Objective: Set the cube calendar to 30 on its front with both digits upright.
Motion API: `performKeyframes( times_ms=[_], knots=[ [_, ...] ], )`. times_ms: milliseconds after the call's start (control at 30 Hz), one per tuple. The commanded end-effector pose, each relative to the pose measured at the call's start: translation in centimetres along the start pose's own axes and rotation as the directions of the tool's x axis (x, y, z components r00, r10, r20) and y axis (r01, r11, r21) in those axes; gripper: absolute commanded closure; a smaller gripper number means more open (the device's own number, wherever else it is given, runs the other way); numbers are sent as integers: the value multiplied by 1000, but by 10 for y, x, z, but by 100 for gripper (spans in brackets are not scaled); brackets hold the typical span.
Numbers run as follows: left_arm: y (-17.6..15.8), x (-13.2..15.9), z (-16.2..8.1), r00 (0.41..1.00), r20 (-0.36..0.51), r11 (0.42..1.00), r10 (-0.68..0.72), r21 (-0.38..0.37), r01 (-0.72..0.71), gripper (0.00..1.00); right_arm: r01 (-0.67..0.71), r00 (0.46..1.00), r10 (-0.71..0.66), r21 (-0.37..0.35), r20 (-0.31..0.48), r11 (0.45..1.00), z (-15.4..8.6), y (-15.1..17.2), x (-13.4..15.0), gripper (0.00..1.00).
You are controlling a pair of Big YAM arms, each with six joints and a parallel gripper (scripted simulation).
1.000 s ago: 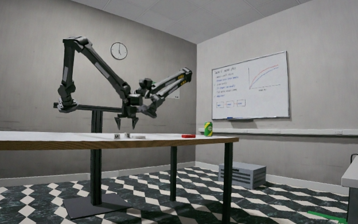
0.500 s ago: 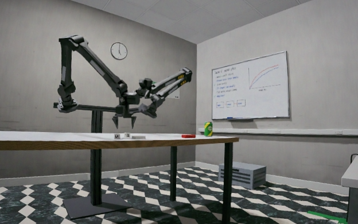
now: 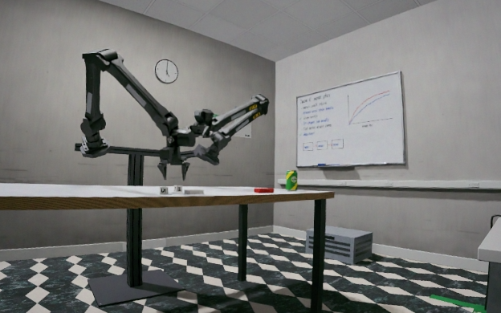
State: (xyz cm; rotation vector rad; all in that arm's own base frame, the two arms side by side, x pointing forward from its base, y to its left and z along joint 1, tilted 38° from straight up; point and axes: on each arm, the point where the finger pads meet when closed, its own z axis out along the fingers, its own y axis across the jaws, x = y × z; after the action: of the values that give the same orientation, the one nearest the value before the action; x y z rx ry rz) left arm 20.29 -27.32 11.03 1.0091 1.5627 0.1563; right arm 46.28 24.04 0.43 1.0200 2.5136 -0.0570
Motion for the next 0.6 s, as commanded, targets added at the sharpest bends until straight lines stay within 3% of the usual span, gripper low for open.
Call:
performKeyframes(
  times_ms=[0,100,267,433,500,567],
  knots=[
    [-1,-1,1,1000,-2,1000,-7,0,7,0,-16,1000,16,-17,1,1000,-7,4,-5,11],
    [3,-12,9,1000,9,1000,-12,-17,12,0,37,999,-36,-45,38,998,-11,15,-20,45],
    [3,-25,34,999,37,1000,-14,-17,15,0,193,960,-181,-37,214,981,-20,28,-59,47],
    [2,-37,72,996,82,1000,-26,-10,27,0,360,849,-361,78,386,930,-34,36,-102,47],
    [2,-40,85,995,99,1000,-28,-9,29,0,418,799,-435,137,415,898,-40,37,-114,47],
    [2,-40,85,995,99,1000,-28,-9,29,0,418,799,-435,137,415,898,-40,37,-114,47]
  ],
)
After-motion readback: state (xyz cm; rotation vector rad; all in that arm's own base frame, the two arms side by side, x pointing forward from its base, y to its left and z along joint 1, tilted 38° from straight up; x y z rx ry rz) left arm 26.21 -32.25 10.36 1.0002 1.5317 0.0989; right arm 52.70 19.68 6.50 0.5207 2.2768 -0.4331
